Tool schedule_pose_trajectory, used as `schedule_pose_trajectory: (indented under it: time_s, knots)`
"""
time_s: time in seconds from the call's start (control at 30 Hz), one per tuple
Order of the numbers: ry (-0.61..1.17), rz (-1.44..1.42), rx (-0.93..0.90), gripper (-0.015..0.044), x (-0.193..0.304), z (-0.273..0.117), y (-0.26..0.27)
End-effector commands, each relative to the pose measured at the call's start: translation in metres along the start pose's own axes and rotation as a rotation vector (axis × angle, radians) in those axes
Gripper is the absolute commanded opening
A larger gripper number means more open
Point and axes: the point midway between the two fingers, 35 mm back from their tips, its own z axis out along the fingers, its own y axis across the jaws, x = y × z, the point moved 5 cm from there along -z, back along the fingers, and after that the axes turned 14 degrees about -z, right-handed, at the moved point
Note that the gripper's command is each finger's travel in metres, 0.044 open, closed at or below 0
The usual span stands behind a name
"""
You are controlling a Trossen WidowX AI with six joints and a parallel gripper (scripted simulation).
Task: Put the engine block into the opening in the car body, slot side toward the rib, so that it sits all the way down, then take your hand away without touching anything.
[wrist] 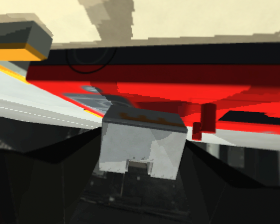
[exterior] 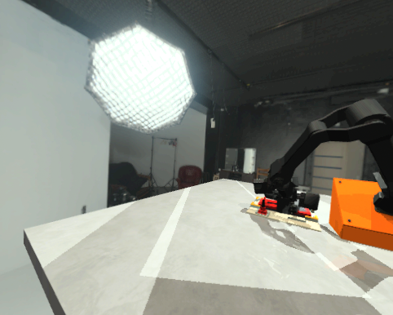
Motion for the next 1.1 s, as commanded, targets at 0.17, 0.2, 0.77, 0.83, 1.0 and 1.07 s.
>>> schedule_pose_trajectory:
  time_s: [0.17, 0.2, 0.77, 0.83, 1.0, 1.07]
  knots:
    - [-0.001, 0.000, 0.000, 0.0394, 0.000, 0.000, 0.000]
    - [-0.001, 0.000, 0.000, 0.0420, 0.000, 0.000, 0.000]
    - [-0.012, -0.002, 0.002, 0.0440, 0.011, -0.041, 0.002]
    - [-0.012, -0.002, 0.002, 0.0440, 0.011, -0.044, 0.002]
    - [-0.012, -0.002, 0.002, 0.0440, 0.011, -0.044, 0.002]
    - [-0.012, -0.002, 0.002, 0.0440, 0.011, -0.044, 0.002]
